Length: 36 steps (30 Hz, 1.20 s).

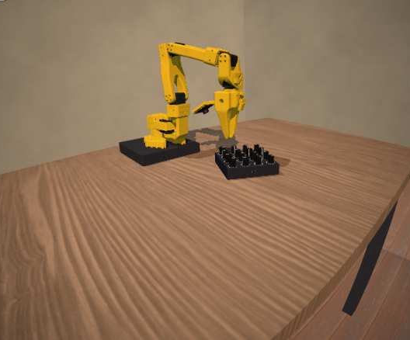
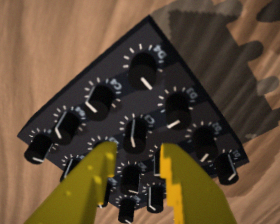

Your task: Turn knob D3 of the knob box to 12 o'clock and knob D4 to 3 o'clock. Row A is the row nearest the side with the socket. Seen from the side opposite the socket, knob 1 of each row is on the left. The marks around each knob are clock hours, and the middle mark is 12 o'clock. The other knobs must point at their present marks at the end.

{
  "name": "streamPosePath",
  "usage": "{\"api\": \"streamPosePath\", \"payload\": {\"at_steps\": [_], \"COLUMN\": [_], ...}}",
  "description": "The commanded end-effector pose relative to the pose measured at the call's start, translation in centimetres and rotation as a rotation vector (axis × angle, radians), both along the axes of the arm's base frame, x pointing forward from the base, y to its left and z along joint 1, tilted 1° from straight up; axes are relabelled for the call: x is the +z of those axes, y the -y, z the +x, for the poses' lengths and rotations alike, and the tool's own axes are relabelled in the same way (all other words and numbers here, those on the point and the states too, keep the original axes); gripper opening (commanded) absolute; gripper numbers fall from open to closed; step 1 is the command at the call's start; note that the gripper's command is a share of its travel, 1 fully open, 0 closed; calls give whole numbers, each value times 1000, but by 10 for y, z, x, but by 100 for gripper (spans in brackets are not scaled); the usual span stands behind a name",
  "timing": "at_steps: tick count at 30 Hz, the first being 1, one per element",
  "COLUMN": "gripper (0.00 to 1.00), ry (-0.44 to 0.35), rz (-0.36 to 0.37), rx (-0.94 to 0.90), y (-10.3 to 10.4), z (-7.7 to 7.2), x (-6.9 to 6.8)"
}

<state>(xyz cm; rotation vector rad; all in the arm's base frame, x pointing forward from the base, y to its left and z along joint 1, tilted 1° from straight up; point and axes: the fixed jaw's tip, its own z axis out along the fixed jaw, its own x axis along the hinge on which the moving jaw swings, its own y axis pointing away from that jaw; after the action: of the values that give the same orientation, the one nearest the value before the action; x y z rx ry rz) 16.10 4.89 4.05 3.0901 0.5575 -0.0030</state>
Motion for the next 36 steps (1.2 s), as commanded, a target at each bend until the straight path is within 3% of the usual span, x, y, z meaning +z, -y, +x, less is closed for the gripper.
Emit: {"api": "streamPosePath", "payload": {"at_steps": [1, 36], "gripper": [10, 10], "ry": [12, 12], "rz": [6, 6], "rx": [0, 0], "y": [1, 7], "z": [2, -15], "x": [3, 3]}}
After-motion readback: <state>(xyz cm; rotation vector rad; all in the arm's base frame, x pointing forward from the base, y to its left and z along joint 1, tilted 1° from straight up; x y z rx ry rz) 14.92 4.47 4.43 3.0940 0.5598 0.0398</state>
